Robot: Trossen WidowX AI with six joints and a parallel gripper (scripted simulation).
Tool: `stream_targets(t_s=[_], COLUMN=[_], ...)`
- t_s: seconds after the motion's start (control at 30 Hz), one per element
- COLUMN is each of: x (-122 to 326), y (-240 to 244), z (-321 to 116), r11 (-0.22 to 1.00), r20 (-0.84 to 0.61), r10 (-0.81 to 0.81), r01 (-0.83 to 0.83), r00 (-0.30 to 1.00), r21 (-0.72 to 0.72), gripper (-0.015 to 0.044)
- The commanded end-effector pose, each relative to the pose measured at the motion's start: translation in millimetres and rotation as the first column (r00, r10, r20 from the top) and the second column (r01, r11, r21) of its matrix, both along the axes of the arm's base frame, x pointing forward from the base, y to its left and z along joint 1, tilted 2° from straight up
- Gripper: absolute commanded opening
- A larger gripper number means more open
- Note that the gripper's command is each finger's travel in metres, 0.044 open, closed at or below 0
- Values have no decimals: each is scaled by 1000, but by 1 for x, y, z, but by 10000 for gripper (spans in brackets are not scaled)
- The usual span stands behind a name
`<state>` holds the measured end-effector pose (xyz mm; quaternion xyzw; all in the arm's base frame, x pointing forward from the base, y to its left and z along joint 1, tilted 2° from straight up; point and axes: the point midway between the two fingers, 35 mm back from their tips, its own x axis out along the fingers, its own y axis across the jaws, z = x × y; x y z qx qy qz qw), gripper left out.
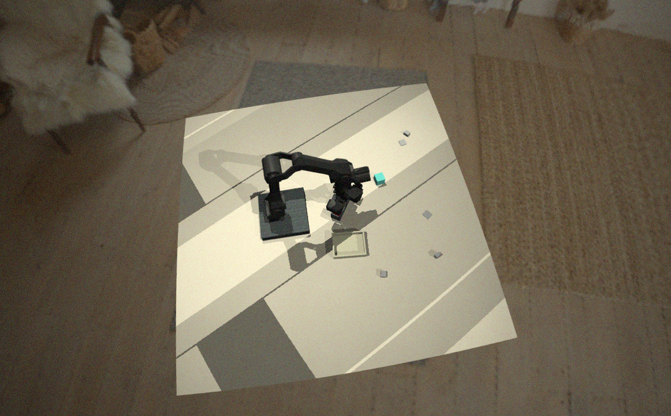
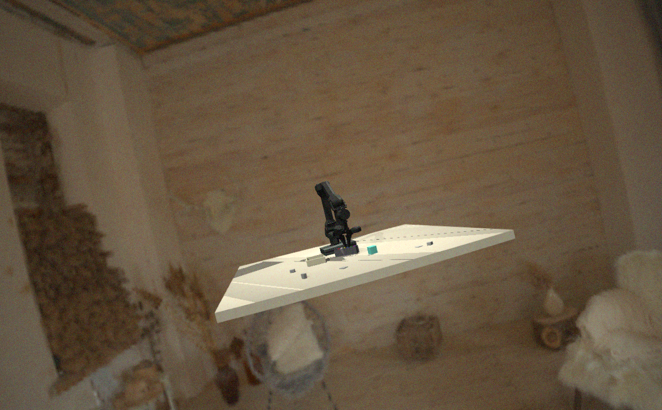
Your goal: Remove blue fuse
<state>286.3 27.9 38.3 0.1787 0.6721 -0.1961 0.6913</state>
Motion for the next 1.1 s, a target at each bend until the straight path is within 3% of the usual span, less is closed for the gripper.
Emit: stream_targets(t_s=[0.0, 0.23, 0.6, 1.07], x=[-1, -1, -1, 0], y=[-1, -1, 0, 0], z=[-5, -5, -4, 1], r11=[1000, 1000, 1000, 1000], r20=[-1, -1, -2, -2], r10=[0, 0, -1, -1], r01=[0, 0, 1, 1], r00=[1000, 1000, 1000, 1000], r21=[-6, -6, 0, -1], gripper=[69, 69, 0, 0])
